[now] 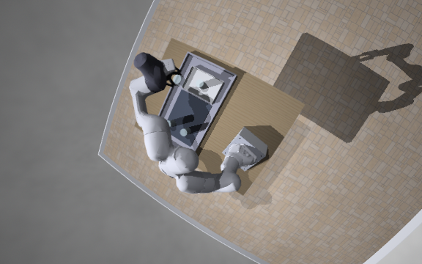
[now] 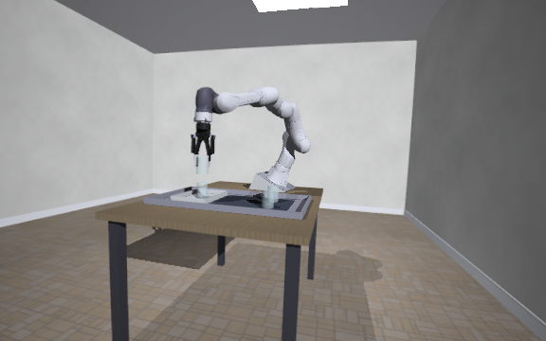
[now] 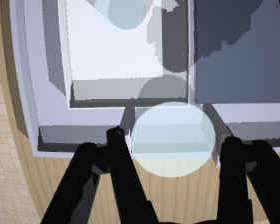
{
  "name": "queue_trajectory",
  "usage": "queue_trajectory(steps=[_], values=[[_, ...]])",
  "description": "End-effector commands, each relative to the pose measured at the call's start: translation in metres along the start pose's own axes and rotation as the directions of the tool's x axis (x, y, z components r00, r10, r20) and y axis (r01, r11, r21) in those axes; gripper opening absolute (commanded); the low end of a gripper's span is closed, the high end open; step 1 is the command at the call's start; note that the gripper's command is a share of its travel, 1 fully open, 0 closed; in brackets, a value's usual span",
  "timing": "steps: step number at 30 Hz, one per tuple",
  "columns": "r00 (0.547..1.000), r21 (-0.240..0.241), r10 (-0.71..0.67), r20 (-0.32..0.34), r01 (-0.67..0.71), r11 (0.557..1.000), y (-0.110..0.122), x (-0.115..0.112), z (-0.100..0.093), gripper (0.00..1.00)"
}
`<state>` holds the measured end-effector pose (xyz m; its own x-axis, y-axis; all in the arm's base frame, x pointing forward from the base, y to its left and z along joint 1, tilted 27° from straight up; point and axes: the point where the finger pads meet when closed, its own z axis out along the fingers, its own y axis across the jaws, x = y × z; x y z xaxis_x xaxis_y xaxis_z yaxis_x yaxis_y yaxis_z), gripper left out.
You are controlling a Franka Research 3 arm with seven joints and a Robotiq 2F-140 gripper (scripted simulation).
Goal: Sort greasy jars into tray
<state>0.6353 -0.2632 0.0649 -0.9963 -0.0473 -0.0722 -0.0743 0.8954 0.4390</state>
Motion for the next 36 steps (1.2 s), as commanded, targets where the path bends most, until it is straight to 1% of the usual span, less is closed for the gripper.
queue_trajectory(steps=[1, 11, 13, 17, 24, 28, 30, 36], values=[[1.0, -0.004, -0.013, -0.009, 0.013, 1.0, -0.011, 0.003, -0.001, 0.0], [1.0, -0.004, -0.013, -0.009, 0.013, 1.0, -0.044, 0.003, -0.001, 0.0], [1.0, -0.004, -0.013, -0.009, 0.013, 1.0, -0.044, 0.003, -0.001, 0.0], [1.0, -0.004, -0.013, -0.009, 0.013, 1.0, -0.058, 0.003, -0.001, 0.0], [1.0, -0.004, -0.013, -0.009, 0.013, 1.0, -0.058, 0.003, -0.001, 0.0], [1.0, -0.004, -0.013, -0.009, 0.013, 1.0, -0.058, 0.003, 0.009, 0.0], [1.0, -0.004, -0.013, -0.009, 0.013, 1.0, -0.058, 0.003, 0.009, 0.0], [1.0, -0.004, -0.013, -0.009, 0.013, 1.0, -0.058, 0.003, 0.025, 0.0]])
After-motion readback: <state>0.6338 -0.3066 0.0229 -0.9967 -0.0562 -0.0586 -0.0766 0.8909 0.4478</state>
